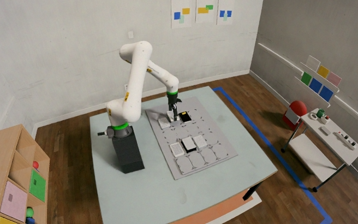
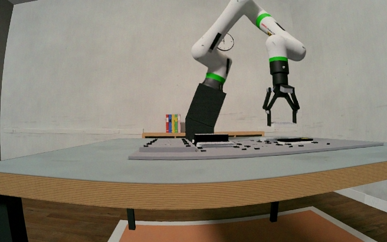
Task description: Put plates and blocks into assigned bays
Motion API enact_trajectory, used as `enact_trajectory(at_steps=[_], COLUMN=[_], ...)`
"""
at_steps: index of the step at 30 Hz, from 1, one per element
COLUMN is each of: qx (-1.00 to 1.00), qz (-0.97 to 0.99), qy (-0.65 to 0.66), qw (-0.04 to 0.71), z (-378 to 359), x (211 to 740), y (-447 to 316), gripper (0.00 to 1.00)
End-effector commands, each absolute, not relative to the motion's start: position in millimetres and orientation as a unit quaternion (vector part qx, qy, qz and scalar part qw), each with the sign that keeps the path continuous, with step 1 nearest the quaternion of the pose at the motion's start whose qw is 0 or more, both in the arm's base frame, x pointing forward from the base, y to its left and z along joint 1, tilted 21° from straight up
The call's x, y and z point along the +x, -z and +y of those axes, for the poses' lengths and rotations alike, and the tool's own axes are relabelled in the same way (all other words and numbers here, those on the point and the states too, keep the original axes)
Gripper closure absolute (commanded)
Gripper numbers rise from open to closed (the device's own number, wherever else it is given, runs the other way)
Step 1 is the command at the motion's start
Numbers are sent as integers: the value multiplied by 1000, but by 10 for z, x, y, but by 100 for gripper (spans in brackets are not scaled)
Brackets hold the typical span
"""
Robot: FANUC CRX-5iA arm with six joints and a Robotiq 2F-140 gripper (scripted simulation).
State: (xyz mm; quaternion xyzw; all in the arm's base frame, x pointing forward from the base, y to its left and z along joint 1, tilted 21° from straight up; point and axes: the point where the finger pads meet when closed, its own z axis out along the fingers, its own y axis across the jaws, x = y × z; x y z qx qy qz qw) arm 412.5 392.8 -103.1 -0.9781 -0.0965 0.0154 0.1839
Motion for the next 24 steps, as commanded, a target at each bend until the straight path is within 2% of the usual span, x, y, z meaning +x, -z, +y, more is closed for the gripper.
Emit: enact_trajectory(at_steps=[1,24], qx=[-978,-978], qz=[-97,-97], qy=[-15,-15], qw=[184,184], z=[3949,4007], x=[4225,4288], y=[1024,1136], gripper=[90,90])
